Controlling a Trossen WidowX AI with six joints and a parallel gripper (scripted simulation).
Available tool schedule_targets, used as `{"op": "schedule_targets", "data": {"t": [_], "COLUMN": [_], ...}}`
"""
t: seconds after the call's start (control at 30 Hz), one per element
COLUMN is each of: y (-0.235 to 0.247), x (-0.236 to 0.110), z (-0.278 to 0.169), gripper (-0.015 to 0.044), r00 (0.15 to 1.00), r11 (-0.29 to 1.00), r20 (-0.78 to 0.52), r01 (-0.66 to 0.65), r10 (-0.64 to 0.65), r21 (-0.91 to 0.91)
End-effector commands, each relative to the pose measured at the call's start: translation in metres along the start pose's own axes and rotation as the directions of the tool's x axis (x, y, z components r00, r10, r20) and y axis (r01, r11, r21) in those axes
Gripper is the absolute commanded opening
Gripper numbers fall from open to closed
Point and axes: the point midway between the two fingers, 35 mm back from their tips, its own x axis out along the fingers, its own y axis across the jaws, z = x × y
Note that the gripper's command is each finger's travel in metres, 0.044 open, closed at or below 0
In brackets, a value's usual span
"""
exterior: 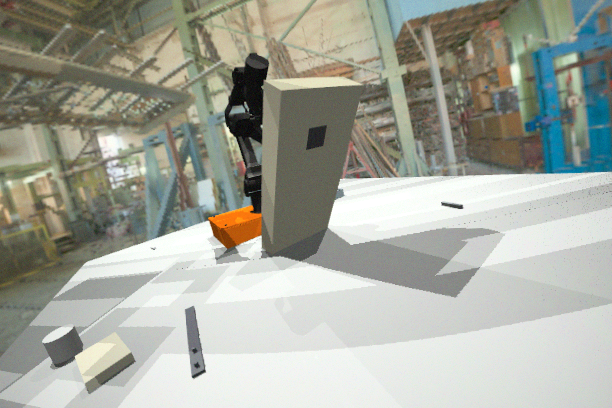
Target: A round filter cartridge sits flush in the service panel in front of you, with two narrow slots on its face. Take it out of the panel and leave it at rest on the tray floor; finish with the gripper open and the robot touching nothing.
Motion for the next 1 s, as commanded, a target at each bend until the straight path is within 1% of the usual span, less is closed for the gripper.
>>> {"op": "schedule_targets", "data": {"t": [0.0, 0.77, 0.9, 0.97], "y": [-0.001, -0.001, 0.0, 0.0], "x": [0.008, 0.044, 0.047, 0.043], "z": [-0.002, -0.003, -0.003, -0.002], "gripper": [0.0305, 0.0305, 0.0305, 0.0252], "r00": [1.0, 1.0, 1.0, 1.0], "r11": [1.0, 1.0, 1.0, 1.0], "r20": [-0.01, -0.008, -0.007, -0.004], "r01": [0.003, 0.003, 0.003, -0.001], "r10": [-0.003, -0.003, -0.003, 0.0], "r21": [-0.011, -0.011, -0.011, -0.017]}}
